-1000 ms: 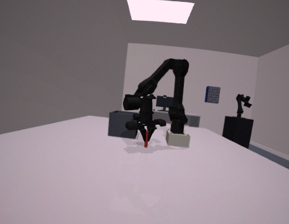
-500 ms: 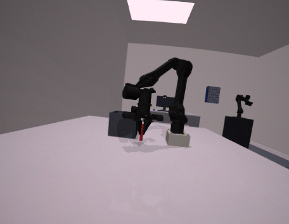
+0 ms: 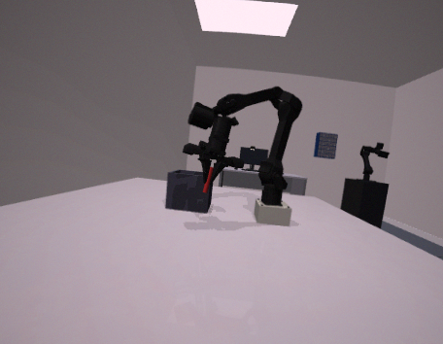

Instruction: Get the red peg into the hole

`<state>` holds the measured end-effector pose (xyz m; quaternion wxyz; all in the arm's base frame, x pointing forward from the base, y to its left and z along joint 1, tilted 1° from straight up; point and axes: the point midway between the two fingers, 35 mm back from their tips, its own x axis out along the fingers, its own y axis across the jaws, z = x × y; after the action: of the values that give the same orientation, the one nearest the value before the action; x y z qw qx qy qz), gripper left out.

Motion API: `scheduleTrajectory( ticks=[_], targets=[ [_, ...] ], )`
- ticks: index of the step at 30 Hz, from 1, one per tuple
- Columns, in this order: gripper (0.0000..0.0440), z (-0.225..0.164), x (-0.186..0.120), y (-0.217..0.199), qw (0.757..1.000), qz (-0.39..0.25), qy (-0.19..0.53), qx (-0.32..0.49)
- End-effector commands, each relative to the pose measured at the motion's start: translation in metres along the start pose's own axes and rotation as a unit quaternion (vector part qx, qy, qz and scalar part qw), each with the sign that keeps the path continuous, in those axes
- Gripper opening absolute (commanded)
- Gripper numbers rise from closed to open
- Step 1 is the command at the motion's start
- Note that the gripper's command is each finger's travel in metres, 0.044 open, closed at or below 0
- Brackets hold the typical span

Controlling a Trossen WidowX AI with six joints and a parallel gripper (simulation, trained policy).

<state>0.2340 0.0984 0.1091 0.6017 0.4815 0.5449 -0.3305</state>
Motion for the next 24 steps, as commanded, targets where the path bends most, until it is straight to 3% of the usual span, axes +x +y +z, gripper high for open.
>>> scheduleTrajectory(
  ticks=[1, 10, 24],
  targets=[
    [0.0, 0.009, -0.015, 0.005, 1.0, 0.013, -0.009, -0.001],
    [0.0, 0.041, -0.048, 0.012, 0.999, 0.029, -0.038, 0.01],
    [0.0, 0.089, -0.062, 0.006, 0.996, 0.013, -0.075, 0.036]
  ],
)
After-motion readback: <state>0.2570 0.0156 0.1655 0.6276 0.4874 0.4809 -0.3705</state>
